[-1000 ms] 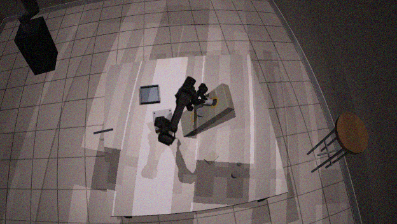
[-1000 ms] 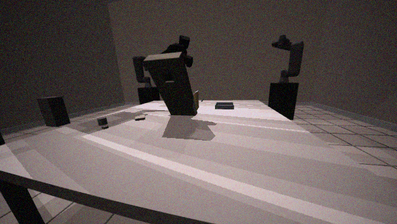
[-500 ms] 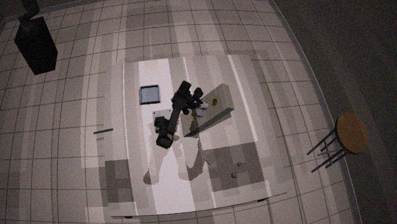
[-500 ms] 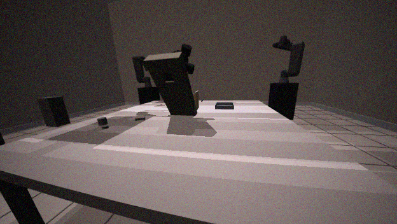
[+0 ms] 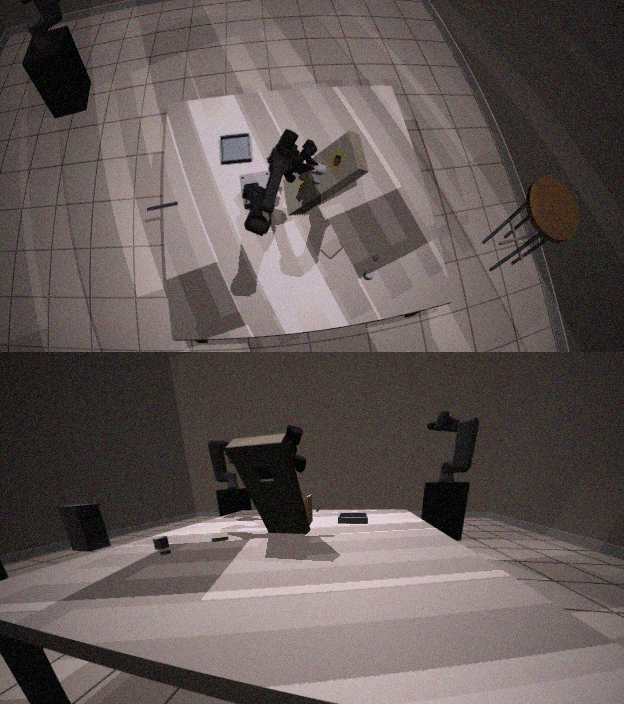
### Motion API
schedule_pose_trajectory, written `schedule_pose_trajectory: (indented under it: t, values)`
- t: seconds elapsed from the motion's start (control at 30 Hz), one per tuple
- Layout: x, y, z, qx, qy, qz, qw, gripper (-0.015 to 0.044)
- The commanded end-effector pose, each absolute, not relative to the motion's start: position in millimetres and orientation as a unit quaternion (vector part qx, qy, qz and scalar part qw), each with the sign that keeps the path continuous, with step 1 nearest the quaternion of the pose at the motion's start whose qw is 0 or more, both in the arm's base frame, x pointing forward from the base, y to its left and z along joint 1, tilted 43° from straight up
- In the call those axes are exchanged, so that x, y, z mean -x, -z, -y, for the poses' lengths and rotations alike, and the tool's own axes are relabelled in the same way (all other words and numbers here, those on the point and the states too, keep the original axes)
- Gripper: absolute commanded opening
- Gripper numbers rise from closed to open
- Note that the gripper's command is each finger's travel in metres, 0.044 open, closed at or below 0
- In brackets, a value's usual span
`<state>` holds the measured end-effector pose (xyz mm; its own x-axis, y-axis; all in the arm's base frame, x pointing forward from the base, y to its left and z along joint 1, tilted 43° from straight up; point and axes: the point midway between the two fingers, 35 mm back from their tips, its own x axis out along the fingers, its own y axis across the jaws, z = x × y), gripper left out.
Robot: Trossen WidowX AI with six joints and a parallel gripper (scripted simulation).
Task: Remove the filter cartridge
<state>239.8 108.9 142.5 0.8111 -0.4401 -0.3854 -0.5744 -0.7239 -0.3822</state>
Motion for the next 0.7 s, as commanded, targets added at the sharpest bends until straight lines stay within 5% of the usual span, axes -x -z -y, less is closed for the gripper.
schedule_pose_trajectory:
  t: [0.0,0.6,0.67]
  values:
    - [-240.3,-143.4,-109.6,0.918,-0.135,-0.276,0.25,0.0097]
    - [-274.1,-192.7,-149.9,0.919,-0.13,-0.274,0.253,0.0097]
    - [-274.1,-196.8,-154.3,0.919,-0.13,-0.274,0.254,0.015]
